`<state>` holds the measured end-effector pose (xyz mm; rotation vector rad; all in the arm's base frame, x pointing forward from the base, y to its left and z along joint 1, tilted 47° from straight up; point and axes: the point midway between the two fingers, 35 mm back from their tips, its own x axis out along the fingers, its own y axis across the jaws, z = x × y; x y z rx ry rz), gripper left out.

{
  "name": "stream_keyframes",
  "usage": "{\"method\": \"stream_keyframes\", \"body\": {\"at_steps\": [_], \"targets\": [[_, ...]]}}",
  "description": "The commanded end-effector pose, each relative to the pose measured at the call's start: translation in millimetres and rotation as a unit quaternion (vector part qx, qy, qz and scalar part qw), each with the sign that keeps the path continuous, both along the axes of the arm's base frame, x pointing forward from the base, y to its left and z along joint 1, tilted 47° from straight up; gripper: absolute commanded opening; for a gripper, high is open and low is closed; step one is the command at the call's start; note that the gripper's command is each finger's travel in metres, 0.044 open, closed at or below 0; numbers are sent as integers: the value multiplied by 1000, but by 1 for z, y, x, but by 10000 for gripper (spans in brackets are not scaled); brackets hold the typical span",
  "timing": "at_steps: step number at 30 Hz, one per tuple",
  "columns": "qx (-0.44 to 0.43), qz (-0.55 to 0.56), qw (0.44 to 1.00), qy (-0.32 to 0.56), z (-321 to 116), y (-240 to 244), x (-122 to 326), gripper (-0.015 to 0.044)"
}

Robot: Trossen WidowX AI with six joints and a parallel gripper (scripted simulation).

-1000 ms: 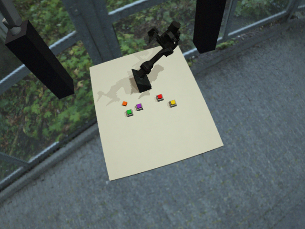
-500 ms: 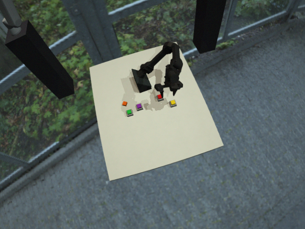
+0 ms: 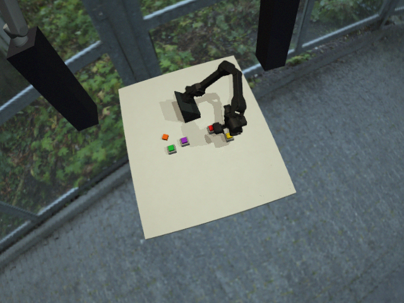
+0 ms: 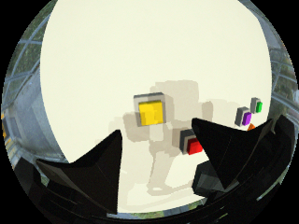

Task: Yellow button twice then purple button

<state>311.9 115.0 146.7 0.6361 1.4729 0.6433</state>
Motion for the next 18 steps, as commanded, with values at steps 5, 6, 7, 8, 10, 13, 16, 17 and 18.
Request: {"method": "stream_keyframes", "body": {"at_steps": [5, 6, 7, 8, 10, 13, 16, 17, 18], "targets": [[5, 8, 1000, 14, -20, 23, -8, 111], [5, 8, 1000, 14, -20, 23, -8, 85], [5, 8, 1000, 14, -20, 23, -8, 59], [5, 8, 1000, 14, -20, 23, -8, 32], [5, 8, 1000, 14, -20, 23, -8, 20], [5, 8, 1000, 14, -20, 23, -8, 20], [5, 8, 1000, 14, -20, 23, -8, 20], [5, 8, 1000, 14, -20, 23, -8, 20], [5, 8, 1000, 14, -21, 24, -8, 20]]}}
